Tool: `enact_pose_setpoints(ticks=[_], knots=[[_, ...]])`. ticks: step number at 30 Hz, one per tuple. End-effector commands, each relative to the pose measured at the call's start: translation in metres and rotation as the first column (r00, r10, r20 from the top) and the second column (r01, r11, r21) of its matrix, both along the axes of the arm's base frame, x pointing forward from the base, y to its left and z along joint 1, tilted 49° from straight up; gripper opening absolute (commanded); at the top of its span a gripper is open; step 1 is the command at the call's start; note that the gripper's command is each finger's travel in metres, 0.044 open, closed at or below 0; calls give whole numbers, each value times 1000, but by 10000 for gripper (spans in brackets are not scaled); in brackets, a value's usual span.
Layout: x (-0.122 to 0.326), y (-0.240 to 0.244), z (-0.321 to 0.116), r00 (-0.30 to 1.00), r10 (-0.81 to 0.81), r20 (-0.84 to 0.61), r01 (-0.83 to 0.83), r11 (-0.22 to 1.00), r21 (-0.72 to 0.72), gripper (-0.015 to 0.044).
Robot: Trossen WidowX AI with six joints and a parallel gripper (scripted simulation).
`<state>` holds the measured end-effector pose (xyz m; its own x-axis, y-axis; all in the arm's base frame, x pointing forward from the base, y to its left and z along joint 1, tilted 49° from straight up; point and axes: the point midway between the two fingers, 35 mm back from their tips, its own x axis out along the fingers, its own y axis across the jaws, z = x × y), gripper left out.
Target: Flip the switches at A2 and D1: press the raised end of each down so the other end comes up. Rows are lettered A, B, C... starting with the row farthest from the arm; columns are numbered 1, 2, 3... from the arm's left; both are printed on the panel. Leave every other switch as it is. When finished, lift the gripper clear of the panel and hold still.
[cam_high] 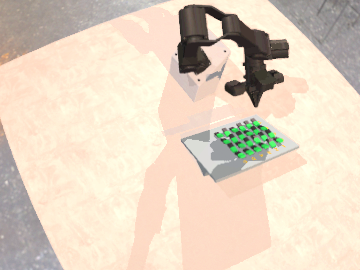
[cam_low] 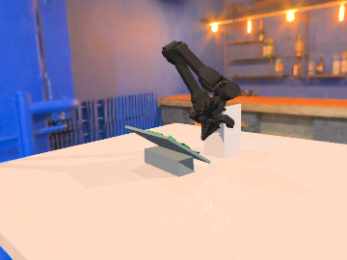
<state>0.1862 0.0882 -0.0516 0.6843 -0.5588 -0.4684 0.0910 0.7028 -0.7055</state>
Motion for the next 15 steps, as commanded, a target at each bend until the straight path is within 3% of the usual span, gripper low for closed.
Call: enact_pose_setpoints(ticks=[1,15], knots=[[8,-17,-7,1000,3,7,-2,1000,-28,0],[16,-24,-13,1000,2,8,-2,1000,-30,0]])
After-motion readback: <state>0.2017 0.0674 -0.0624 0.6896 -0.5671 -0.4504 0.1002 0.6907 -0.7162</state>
